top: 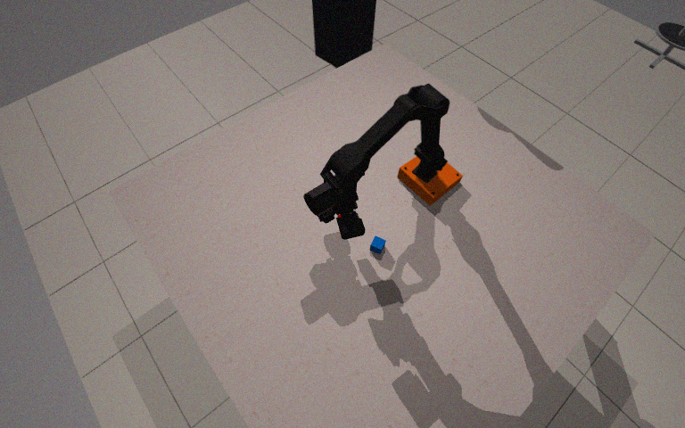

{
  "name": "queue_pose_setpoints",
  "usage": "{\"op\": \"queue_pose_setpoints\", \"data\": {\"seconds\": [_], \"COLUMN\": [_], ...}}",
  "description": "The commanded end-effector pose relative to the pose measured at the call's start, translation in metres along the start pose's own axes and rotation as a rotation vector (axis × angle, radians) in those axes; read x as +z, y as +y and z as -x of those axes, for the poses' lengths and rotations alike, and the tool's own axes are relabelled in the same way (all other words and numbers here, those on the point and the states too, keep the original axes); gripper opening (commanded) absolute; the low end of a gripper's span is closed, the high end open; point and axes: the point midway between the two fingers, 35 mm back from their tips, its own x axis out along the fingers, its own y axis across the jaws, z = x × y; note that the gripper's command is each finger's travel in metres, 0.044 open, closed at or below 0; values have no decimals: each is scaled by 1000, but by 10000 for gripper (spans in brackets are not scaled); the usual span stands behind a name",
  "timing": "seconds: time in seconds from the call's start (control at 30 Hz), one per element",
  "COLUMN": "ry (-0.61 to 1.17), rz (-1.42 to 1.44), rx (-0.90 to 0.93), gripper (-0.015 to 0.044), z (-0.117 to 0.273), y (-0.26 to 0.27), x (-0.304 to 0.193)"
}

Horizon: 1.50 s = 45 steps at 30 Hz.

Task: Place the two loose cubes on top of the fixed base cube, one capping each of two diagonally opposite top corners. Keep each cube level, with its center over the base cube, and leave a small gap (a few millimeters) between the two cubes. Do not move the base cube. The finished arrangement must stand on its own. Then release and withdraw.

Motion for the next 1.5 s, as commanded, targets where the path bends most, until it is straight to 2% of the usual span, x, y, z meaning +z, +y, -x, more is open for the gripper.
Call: {"op": "queue_pose_setpoints", "data": {"seconds": [0.0, 0.43, 1.47], "ry": [-4, -3, -4], "rz": [2, 27, 1285], "rx": [6, 4, 10], "gripper": [105, 105, 105], "z": [15, 39, 7], "y": [0, 0, 45], "x": [-1, -6, -67]}}
